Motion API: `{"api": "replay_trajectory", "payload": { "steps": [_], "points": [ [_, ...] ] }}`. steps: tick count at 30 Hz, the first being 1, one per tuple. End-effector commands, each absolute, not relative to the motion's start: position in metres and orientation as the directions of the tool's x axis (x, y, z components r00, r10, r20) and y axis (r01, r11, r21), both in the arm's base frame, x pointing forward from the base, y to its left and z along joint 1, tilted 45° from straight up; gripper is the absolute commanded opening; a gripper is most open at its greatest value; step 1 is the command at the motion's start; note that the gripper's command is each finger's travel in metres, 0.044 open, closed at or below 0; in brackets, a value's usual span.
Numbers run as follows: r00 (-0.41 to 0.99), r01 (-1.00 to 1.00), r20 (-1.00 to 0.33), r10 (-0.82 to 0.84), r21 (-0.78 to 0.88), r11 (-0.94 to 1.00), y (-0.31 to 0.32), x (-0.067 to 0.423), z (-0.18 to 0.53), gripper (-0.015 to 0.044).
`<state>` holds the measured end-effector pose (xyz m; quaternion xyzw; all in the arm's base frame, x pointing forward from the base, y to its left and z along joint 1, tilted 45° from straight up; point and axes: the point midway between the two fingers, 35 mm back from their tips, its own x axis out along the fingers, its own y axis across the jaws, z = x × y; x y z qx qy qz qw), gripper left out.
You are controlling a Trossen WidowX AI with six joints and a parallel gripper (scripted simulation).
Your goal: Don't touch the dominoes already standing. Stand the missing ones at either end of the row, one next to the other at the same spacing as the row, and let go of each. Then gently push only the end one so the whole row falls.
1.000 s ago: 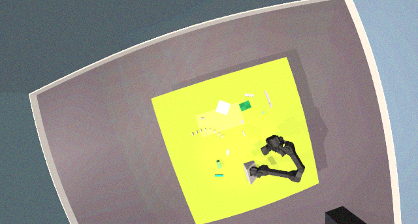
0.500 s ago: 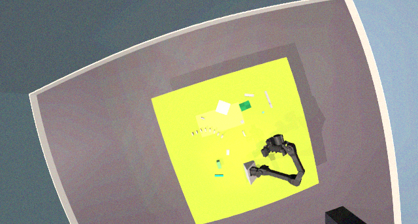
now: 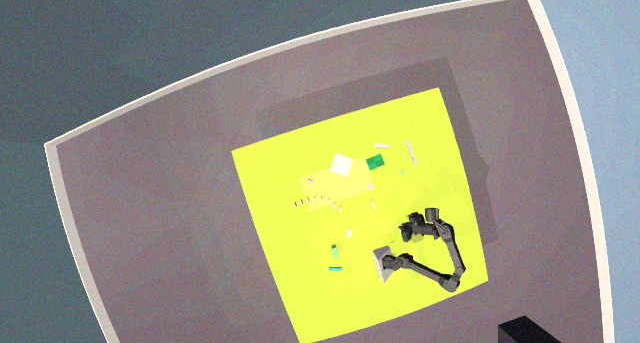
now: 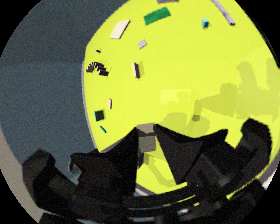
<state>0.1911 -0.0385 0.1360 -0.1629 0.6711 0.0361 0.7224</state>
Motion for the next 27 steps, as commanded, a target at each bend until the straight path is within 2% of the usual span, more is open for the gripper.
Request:
{"api": "replay_trajectory", "payload": {
  "steps": [1, 14, 27],
  "points": [
    [0.161, -0.284, -0.983, -0.087, -0.13, 0.95, -0.037, 0.192, 0.134, 0.0107],
    [0.351, -0.34, -0.932, 0.091, -0.037, 0.94, -0.037, 0.197, 0.13, 0.0107],
    [0.558, -0.398, -0.81, 0.181, -0.069, 0.915, -0.042, 0.203, 0.137, 0.0107]
  ]
}}
